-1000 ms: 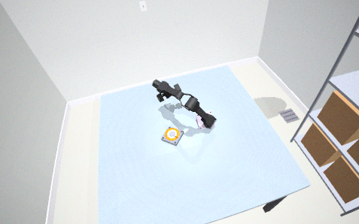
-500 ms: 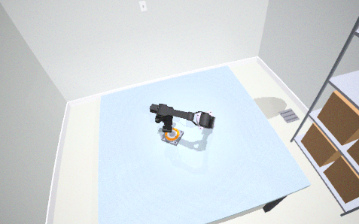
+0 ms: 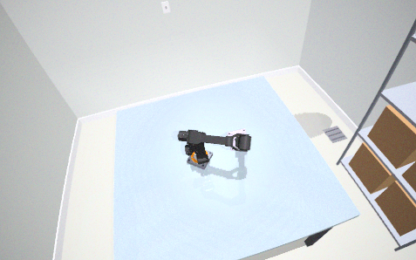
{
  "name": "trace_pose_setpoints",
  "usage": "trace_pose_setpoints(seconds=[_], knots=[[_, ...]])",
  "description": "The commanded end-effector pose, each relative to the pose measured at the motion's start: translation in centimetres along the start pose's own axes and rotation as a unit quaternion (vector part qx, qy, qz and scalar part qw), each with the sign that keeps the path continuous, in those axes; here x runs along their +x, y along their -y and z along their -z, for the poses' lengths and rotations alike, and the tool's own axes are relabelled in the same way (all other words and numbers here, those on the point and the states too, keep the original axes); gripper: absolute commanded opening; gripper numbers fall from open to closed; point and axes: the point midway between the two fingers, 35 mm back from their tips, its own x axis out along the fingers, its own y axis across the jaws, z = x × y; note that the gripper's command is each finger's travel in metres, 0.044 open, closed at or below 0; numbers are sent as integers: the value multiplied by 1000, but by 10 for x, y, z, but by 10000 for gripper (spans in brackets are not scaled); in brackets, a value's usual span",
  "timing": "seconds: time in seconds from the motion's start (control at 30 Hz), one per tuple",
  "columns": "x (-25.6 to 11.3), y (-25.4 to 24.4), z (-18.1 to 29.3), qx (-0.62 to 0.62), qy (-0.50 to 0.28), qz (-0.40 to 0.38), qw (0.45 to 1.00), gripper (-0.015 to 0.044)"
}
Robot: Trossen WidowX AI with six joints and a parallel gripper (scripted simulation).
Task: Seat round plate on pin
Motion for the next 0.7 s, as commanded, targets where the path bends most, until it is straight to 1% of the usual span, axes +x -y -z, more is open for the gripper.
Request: trace_pose_setpoints(seconds=[0.0,0.23,0.67], knots=[[16,-2,2,2,-3,-4,1000,0],[40,-2,5,1,-3,-5,1000,0],[41,2,16,2,-3,-5,1000,0]])
